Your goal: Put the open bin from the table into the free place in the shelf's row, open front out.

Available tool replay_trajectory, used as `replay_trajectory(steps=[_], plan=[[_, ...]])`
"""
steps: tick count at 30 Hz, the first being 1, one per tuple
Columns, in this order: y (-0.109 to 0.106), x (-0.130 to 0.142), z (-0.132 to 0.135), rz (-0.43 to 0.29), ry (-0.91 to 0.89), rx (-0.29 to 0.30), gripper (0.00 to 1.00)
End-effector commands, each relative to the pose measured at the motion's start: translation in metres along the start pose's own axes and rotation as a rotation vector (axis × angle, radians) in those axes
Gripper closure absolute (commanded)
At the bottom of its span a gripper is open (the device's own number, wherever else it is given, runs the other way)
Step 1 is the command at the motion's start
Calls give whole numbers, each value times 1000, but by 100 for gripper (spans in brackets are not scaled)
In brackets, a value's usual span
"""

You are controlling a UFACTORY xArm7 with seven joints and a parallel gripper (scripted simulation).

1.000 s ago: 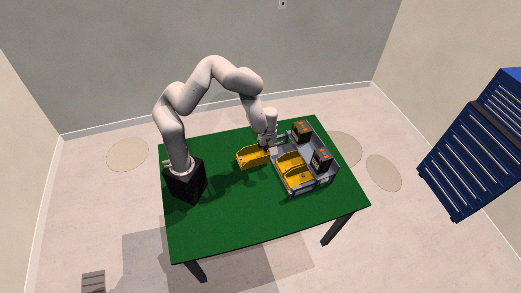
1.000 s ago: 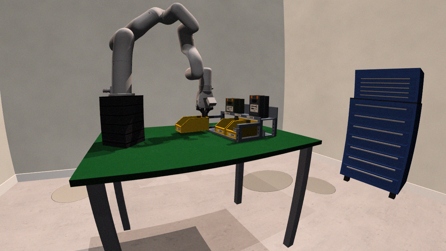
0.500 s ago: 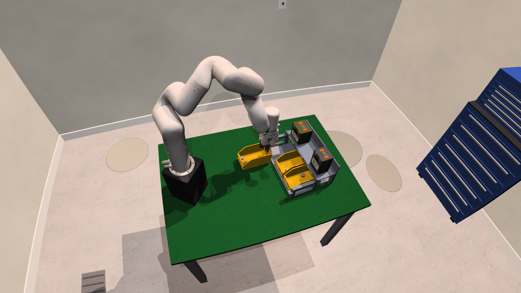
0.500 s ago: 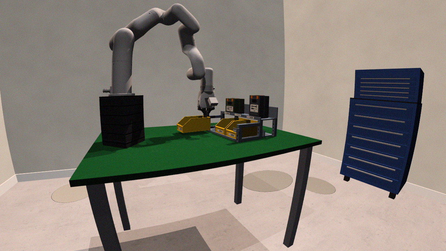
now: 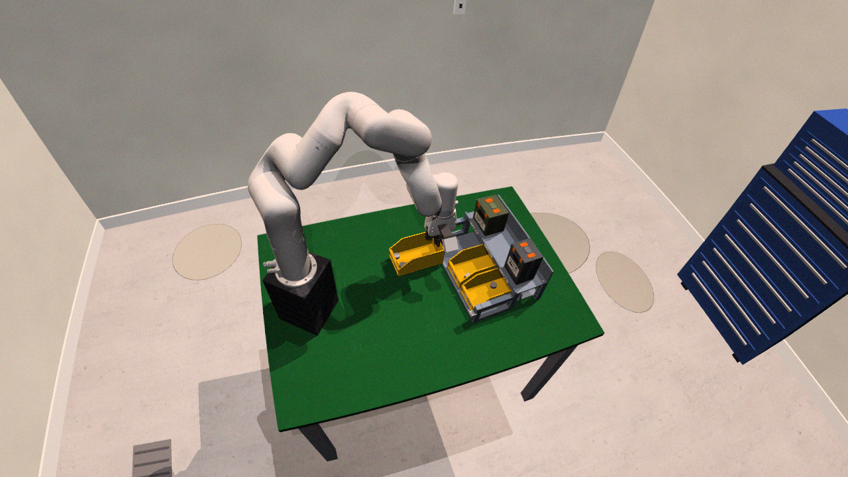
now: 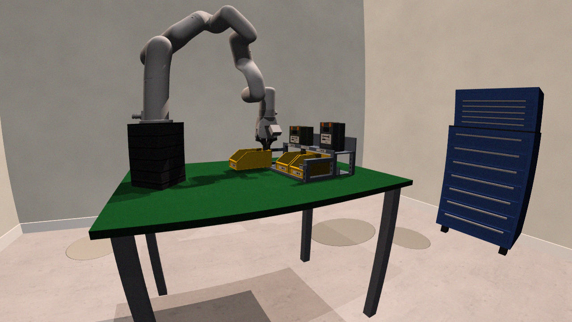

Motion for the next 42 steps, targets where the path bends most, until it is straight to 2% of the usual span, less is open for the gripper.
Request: replay_trajectory(steps=[1, 42], plan=[[-2, 0, -2, -1, 0, -4, 100], [-2, 3, -27, -1, 0, -4, 100]])
Point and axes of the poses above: the point where the finger pads meet when closed, its own y axis out along the fingers, its own z axis across the jaws, x = y × z, the point moved 5 cm from there along -y, back along the fingers, and after that the axes turned 6 degrees about y, right-handed, at the moved point
